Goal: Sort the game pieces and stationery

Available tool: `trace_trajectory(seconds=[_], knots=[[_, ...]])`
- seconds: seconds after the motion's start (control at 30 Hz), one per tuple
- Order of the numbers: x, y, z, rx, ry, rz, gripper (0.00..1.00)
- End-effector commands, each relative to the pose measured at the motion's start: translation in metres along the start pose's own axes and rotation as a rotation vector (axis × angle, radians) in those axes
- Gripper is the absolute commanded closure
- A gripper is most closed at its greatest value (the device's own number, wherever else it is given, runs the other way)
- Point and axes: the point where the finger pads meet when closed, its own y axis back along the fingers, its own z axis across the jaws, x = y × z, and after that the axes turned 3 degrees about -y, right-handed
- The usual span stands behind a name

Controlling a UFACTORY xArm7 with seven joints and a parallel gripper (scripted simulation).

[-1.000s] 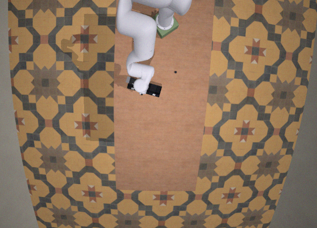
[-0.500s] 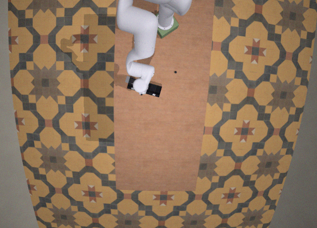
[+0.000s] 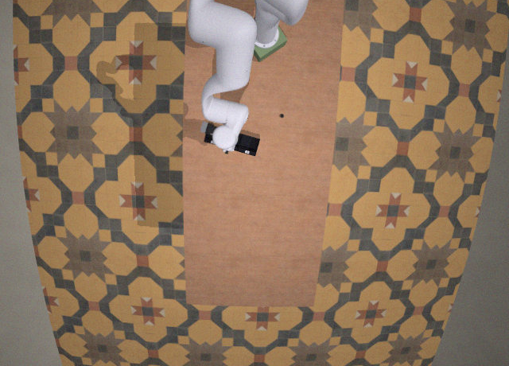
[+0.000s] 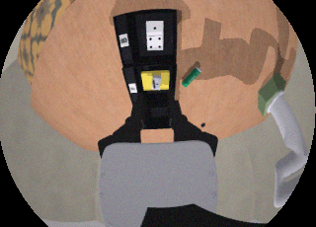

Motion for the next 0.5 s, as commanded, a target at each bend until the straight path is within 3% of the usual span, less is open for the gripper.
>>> trace_trajectory(seconds=[0.0, 0.47], knots=[[0.0, 0.01, -0.002, 0.005, 0.0, 0.0, 0.0], [0.0, 0.058, -0.002, 0.005, 0.0, 0.0, 0.0]])
